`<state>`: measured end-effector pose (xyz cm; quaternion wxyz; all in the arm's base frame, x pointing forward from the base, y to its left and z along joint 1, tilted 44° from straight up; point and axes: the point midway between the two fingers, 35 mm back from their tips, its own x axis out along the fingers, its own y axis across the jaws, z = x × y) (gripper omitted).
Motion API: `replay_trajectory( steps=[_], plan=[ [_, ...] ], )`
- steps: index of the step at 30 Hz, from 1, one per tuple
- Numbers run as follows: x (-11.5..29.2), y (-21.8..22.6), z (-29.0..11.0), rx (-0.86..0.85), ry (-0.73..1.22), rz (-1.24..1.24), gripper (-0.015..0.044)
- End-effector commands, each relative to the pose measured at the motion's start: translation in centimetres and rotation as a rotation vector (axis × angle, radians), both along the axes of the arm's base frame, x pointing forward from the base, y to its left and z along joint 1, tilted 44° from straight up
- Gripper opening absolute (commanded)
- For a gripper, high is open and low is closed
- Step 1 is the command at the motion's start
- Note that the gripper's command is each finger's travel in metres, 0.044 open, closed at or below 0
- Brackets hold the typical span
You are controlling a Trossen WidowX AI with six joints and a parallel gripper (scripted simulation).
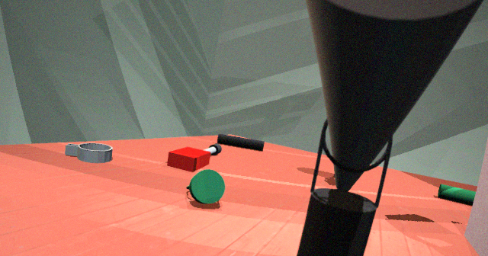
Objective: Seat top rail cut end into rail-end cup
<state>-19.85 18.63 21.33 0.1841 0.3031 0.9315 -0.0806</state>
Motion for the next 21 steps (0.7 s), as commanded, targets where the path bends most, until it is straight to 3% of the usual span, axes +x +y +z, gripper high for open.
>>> replay_trajectory(
  steps=[1,11,21],
  plan=[
    [0.0,0.0,0.0,0.001,-0.001,-0.001,0.0426],
    [2.5,3.6,1.2,0.114,-0.082,-0.113,0.044],
    [12.7,10.6,6.6,0.344,-0.24,-0.509,0.044]
  ],
)
